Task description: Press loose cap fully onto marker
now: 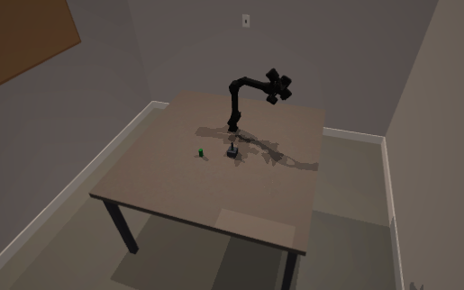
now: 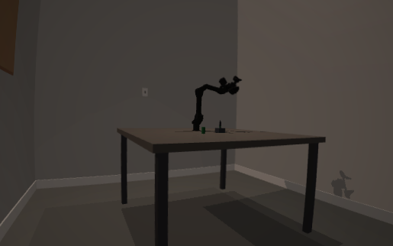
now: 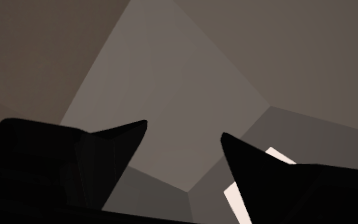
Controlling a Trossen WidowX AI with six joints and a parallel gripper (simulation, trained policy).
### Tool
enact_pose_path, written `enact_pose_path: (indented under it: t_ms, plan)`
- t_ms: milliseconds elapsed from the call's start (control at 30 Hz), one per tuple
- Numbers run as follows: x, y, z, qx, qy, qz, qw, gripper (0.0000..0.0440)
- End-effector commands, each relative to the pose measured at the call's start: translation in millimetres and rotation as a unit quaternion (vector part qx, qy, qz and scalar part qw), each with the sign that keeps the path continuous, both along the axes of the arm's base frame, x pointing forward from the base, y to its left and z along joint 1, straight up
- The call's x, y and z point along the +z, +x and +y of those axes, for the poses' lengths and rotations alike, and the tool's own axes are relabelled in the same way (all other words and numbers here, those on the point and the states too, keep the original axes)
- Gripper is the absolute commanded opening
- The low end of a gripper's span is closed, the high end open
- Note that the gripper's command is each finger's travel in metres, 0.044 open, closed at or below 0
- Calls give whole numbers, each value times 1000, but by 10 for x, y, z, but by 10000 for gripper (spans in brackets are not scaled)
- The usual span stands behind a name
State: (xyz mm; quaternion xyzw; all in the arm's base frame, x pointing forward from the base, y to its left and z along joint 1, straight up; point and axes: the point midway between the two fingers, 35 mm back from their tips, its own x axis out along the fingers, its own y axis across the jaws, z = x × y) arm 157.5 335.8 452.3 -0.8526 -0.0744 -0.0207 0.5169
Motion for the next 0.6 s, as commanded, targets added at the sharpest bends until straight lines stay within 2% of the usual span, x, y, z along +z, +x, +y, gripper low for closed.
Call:
enact_pose_path:
  t_ms: [0, 200, 567]
  plan:
    - [22, 16, -14, 0, 2, -1, 1000, 375]
    - [151, 144, -92, -2, -6, -12, 1000, 234]
    - [353, 324, -211, 8, -21, -28, 999, 259]
